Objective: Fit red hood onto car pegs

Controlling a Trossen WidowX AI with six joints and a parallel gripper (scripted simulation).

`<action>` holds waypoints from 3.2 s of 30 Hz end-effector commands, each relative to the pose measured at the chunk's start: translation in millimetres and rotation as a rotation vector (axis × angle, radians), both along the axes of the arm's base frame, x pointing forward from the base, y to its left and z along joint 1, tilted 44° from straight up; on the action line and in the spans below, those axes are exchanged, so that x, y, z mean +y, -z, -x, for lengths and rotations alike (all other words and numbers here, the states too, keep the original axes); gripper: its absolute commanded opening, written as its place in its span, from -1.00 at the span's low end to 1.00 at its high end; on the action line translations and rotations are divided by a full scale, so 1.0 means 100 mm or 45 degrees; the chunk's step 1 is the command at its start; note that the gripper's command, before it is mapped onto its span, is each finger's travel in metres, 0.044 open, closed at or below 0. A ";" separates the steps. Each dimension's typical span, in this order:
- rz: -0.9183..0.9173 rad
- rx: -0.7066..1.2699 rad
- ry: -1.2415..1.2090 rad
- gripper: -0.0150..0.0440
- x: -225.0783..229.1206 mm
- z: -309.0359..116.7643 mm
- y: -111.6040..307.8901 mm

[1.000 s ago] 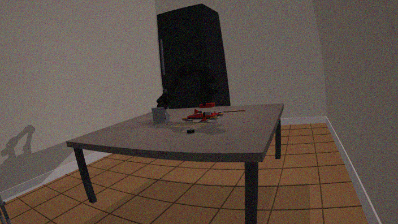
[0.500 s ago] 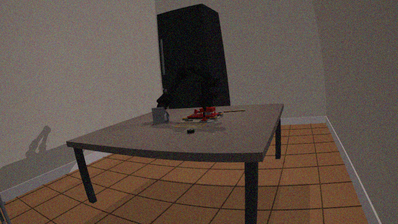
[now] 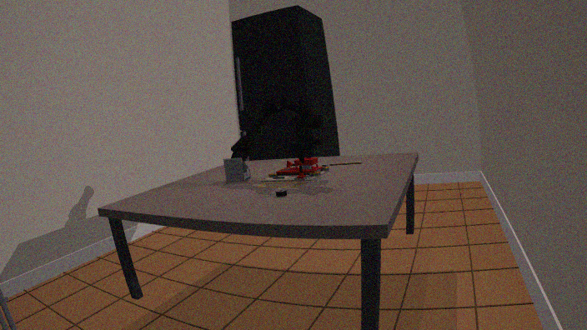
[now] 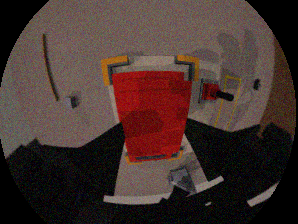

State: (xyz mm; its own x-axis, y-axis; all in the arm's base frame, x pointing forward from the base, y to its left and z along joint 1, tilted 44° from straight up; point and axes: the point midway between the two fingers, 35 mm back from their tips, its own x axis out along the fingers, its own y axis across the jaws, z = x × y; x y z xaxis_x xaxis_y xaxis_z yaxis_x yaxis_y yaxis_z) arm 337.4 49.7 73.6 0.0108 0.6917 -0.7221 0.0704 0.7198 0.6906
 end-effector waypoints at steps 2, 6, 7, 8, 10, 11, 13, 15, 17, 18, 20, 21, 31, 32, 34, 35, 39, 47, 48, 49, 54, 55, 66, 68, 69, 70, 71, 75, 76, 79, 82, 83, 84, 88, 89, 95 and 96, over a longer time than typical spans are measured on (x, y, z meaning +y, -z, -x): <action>-0.005 0.001 0.007 -0.49 0.00 0.00 -0.01; -0.005 0.001 0.007 -0.49 0.01 0.00 -0.01; -0.005 0.001 0.007 -0.49 0.01 0.00 0.00; -0.005 0.001 0.007 -0.49 0.01 0.00 0.00; -0.005 0.001 0.007 -0.49 0.02 0.00 0.00; -0.005 0.001 0.007 -0.49 0.02 -0.01 0.01; -0.005 0.001 0.007 -0.49 0.02 -0.01 0.01; -0.005 0.001 0.007 -0.49 0.03 -0.01 0.02; -0.005 0.001 0.007 -0.49 0.04 -0.01 0.03; -0.005 0.001 0.007 -0.49 0.04 -0.01 0.03; -0.005 0.001 0.007 -0.49 0.04 -0.01 0.03; -0.005 0.001 0.007 -0.49 0.05 -0.01 0.04; -0.005 0.001 0.007 -0.49 0.07 -0.01 0.06; -0.005 0.001 0.007 -0.49 0.07 -0.01 0.07; -0.005 0.001 0.007 -0.49 0.08 -0.01 0.07; -0.005 0.001 0.007 -0.49 0.08 -0.01 0.08; -0.005 0.001 0.007 -0.49 0.09 -0.01 0.09; -0.005 0.001 0.007 -0.49 0.12 -0.01 0.11; -0.005 0.001 0.007 -0.49 0.12 -0.01 0.11; -0.005 0.001 0.007 -0.49 0.12 -0.01 0.12; -0.006 0.001 0.007 -0.49 0.14 -0.01 0.13; -0.005 0.001 0.007 -0.49 0.14 -0.01 0.13; -0.003 -0.002 0.001 0.04 0.13 -0.01 0.13; -0.003 -0.002 0.001 0.22 0.13 -0.01 0.13; -0.003 -0.002 0.001 0.31 0.13 -0.01 0.13; -0.003 -0.002 0.001 0.40 0.13 -0.01 0.13; -0.003 -0.002 0.001 0.49 0.13 -0.01 0.13; -0.003 -0.002 0.001 0.84 0.13 -0.01 0.13; -0.003 -0.002 0.001 0.93 0.13 -0.01 0.13; -0.003 -0.002 0.001 1.00 0.13 -0.01 0.13; -0.001 -0.003 0.003 1.00 0.03 -0.02 0.03; 0.001 -0.004 0.003 1.00 -0.03 -0.02 -0.03; 0.002 -0.004 0.004 1.00 -0.10 -0.02 -0.10; 0.001 -0.005 0.006 1.00 -0.35 0.00 -0.37; 0.001 -0.005 0.006 1.00 -0.36 0.01 -0.38; 0.001 -0.005 0.006 1.00 -0.36 0.01 -0.38; 0.001 -0.005 0.006 1.00 -0.36 0.01 -0.38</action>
State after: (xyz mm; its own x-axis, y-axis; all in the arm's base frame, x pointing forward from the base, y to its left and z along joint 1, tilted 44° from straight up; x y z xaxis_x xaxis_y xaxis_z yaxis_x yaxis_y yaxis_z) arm 336.9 15.6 109.8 0.0166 0.6940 -0.7197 0.0777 0.7168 0.6930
